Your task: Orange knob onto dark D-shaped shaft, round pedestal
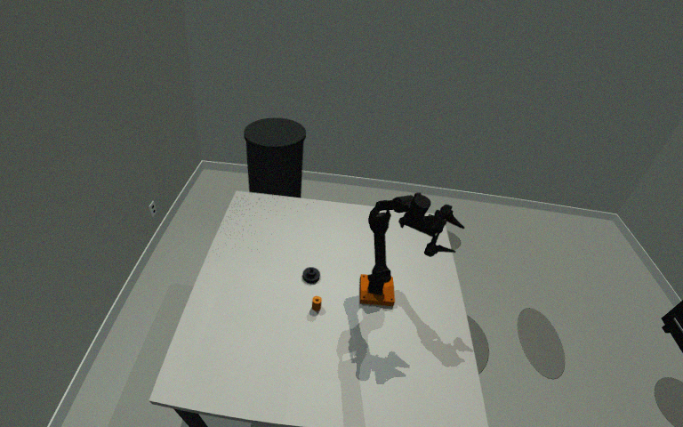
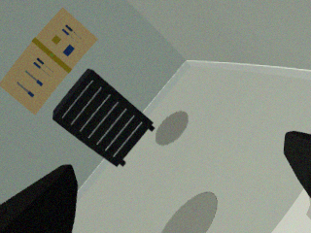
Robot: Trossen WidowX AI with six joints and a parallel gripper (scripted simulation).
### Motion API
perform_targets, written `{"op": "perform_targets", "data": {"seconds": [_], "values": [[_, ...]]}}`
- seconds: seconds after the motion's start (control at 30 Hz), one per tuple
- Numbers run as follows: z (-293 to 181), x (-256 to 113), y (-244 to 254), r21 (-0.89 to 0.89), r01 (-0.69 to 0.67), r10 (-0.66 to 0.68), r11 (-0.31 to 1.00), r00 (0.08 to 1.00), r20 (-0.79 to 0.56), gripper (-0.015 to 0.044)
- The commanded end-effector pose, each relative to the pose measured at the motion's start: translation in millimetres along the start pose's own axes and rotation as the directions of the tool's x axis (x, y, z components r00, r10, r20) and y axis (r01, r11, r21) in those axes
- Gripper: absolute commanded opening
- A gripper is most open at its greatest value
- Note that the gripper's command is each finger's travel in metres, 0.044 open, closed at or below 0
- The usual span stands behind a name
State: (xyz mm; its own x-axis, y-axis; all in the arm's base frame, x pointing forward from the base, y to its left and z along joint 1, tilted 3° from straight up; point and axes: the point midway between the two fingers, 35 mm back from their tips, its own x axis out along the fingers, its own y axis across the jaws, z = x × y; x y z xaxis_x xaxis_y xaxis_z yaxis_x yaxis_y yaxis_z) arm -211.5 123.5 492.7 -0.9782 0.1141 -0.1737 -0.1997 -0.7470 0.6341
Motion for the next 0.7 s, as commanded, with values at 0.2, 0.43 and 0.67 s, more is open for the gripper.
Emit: {"op": "perform_targets", "data": {"seconds": [0.2,0.43,0.67], "values": [[23.5,-35.1,-172.6,0.342,0.469,-0.519,0.814,0.852,0.064,0.0440],[6.0,-99.5,-266.4,0.569,0.635,-0.766,0.523,0.643,-0.013,0.0440],[-33.6,-177.9,-328.0,0.756,0.626,-0.887,0.191,0.440,-0.141,0.0440]]}}
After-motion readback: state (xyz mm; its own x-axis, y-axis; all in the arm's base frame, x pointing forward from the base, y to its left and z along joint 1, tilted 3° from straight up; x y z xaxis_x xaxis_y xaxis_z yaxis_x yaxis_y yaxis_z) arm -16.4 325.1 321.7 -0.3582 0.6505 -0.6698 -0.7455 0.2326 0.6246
